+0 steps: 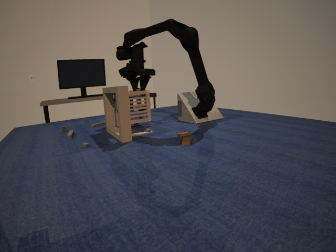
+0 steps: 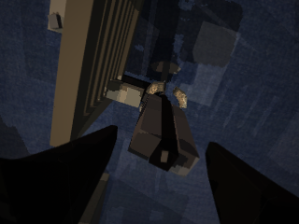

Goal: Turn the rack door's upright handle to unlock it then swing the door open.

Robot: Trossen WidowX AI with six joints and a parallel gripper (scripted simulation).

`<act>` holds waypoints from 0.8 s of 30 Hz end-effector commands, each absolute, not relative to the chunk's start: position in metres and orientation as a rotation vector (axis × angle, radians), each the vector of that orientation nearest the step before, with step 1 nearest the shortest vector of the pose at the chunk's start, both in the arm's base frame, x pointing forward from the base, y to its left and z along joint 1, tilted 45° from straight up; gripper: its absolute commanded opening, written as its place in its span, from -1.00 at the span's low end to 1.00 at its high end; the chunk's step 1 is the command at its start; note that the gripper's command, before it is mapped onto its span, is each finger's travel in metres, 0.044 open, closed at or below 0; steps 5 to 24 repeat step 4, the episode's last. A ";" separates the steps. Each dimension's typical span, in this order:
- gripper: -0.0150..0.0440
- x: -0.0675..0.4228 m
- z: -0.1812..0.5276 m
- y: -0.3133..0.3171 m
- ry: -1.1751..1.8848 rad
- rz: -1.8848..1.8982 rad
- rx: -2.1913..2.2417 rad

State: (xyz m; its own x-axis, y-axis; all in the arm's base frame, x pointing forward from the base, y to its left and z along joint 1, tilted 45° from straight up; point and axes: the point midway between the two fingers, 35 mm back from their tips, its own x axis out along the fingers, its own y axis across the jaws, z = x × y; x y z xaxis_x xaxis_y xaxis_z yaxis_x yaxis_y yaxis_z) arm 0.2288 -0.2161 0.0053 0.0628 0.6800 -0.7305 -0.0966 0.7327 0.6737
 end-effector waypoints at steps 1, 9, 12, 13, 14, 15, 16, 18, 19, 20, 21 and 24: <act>0.48 0.229 0.012 -0.224 1.391 0.617 0.506; 0.48 0.228 0.016 -0.227 1.390 0.613 0.505; 0.48 0.228 0.016 -0.227 1.390 0.613 0.505; 0.48 0.228 0.016 -0.227 1.390 0.613 0.505; 0.48 0.228 0.016 -0.227 1.390 0.613 0.505; 0.48 0.228 0.016 -0.227 1.390 0.613 0.505; 0.48 0.228 0.016 -0.227 1.390 0.613 0.505; 0.48 0.228 0.016 -0.227 1.390 0.613 0.505; 0.48 0.228 0.016 -0.227 1.390 0.613 0.505; 0.48 0.228 0.016 -0.227 1.390 0.613 0.505; 0.48 0.228 0.016 -0.227 1.390 0.613 0.505; 0.48 0.228 0.016 -0.227 1.390 0.613 0.505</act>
